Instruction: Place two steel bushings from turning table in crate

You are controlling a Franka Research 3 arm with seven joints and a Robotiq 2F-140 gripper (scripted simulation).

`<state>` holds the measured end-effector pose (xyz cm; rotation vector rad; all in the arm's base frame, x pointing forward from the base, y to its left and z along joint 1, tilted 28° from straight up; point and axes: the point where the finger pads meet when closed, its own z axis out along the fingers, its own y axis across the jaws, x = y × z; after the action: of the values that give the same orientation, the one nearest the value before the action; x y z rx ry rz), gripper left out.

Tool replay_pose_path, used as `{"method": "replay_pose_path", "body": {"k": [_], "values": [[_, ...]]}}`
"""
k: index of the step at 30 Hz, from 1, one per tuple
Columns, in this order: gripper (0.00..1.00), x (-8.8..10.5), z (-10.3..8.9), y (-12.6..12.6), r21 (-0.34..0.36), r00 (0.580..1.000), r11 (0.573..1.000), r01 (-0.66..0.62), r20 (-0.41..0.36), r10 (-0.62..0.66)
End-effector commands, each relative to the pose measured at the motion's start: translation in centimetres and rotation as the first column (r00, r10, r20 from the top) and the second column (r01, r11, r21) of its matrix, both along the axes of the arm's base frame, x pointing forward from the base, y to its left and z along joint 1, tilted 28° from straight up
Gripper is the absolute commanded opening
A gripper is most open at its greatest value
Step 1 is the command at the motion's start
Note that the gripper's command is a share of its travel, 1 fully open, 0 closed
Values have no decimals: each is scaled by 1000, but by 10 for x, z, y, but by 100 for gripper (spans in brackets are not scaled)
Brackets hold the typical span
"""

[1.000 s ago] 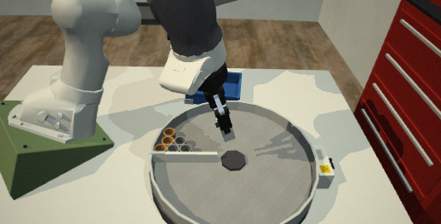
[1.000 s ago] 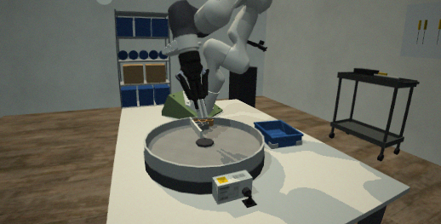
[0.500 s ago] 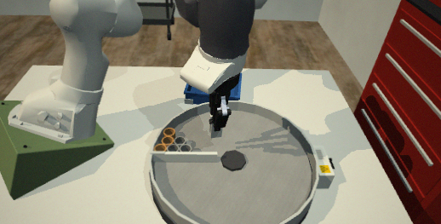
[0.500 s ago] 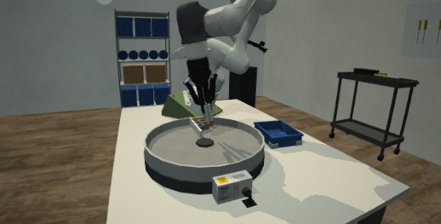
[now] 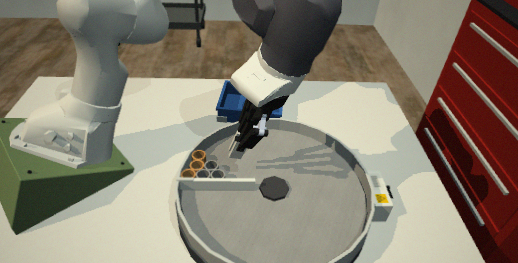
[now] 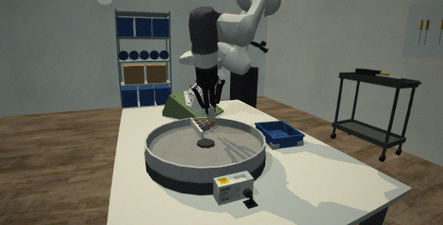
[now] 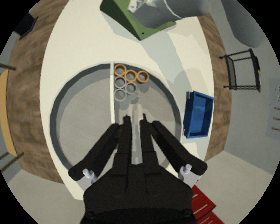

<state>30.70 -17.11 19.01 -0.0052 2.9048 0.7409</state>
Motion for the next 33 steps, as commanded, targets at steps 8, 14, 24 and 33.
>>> {"method": "replay_pose_path", "body": {"k": [8, 14, 24, 33], "values": [[6, -25, -7, 16, -12, 957, 996, 85, -277, -85], [6, -36, -9, 20, -43, 920, 996, 81, -380, -91], [6, -46, -9, 22, -83, 873, 994, 74, -476, -105], [6, -46, -9, 22, -83, 873, 994, 74, -476, -105]]}}
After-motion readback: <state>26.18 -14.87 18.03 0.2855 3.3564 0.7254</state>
